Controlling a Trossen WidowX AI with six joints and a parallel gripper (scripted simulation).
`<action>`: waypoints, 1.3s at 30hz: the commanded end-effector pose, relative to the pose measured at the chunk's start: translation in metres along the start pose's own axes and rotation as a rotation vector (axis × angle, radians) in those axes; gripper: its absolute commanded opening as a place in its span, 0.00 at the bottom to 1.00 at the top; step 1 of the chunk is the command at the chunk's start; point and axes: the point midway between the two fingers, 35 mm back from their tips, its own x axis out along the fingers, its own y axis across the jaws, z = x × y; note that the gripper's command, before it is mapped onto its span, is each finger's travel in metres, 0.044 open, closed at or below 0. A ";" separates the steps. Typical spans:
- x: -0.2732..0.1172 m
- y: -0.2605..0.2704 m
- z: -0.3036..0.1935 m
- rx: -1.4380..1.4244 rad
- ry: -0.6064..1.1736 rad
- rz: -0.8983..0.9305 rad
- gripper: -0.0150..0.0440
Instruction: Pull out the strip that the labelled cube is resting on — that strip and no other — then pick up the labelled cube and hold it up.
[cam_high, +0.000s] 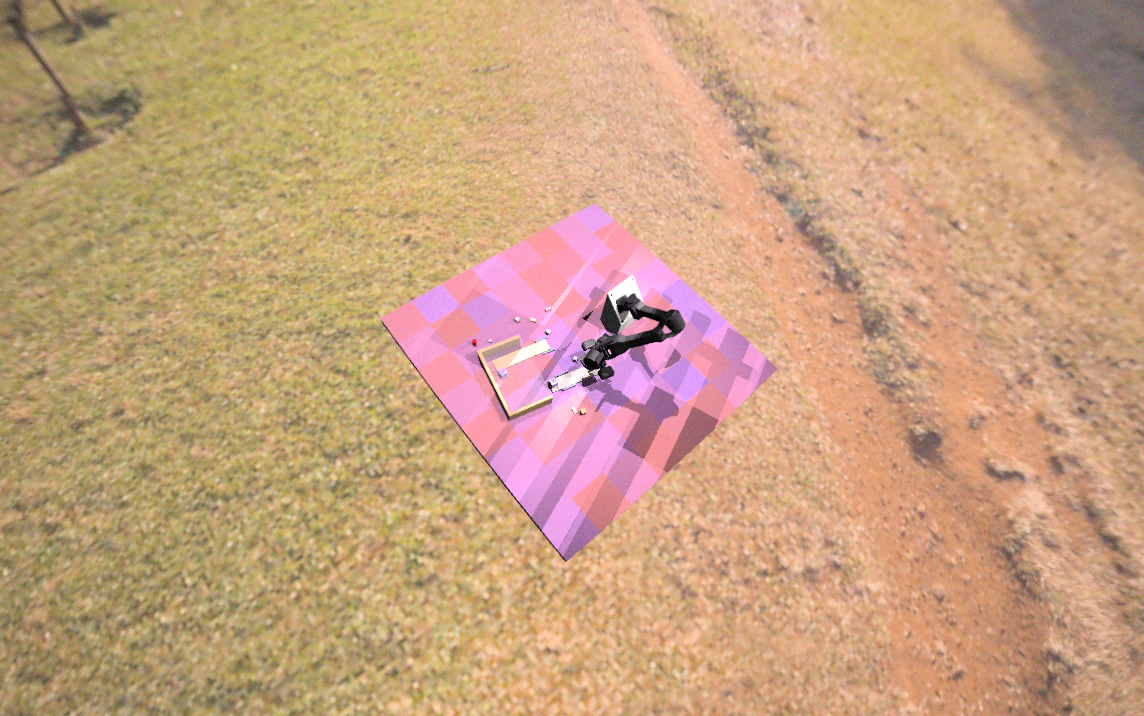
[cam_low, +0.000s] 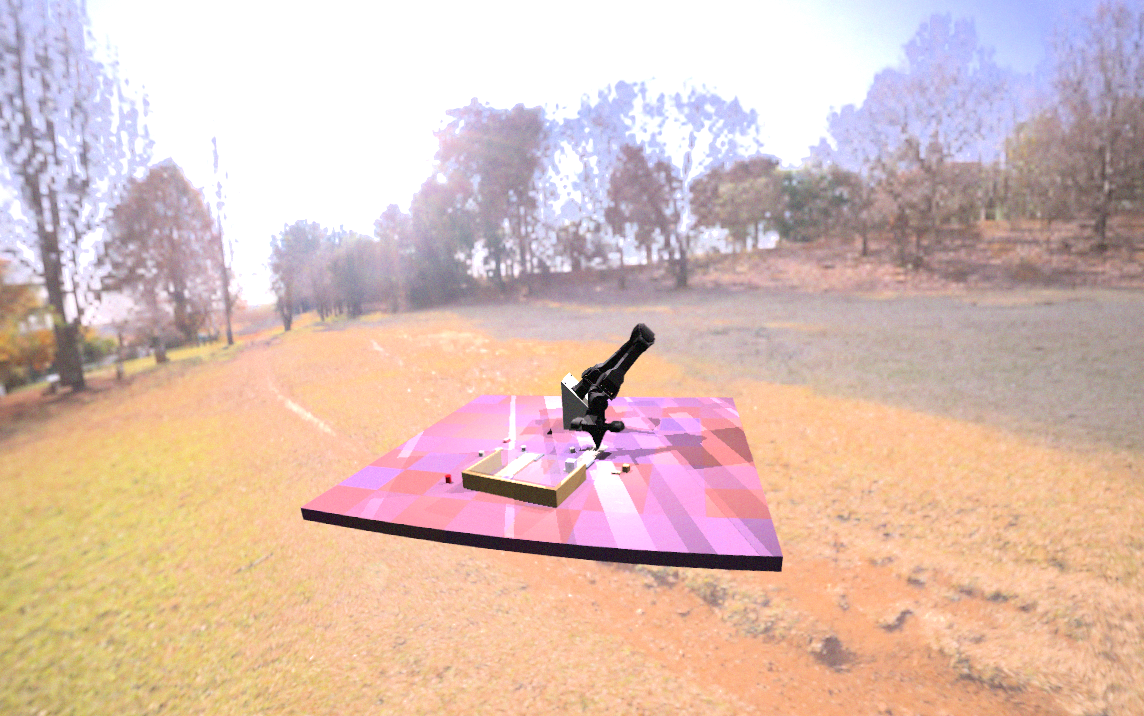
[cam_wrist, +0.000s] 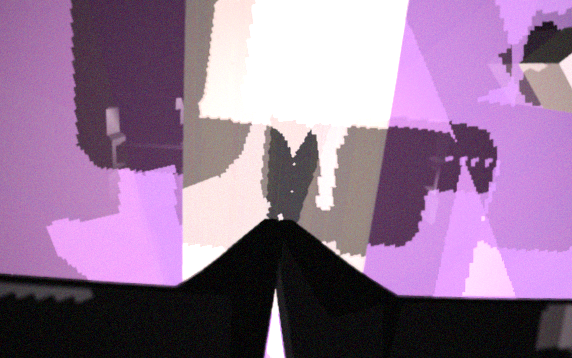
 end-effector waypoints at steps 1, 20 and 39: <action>0.006 -0.004 -0.010 0.013 0.032 -0.013 0.25; -0.042 0.001 0.003 0.013 0.030 -0.015 0.25; -0.046 -0.004 0.071 -0.172 0.029 -0.013 1.00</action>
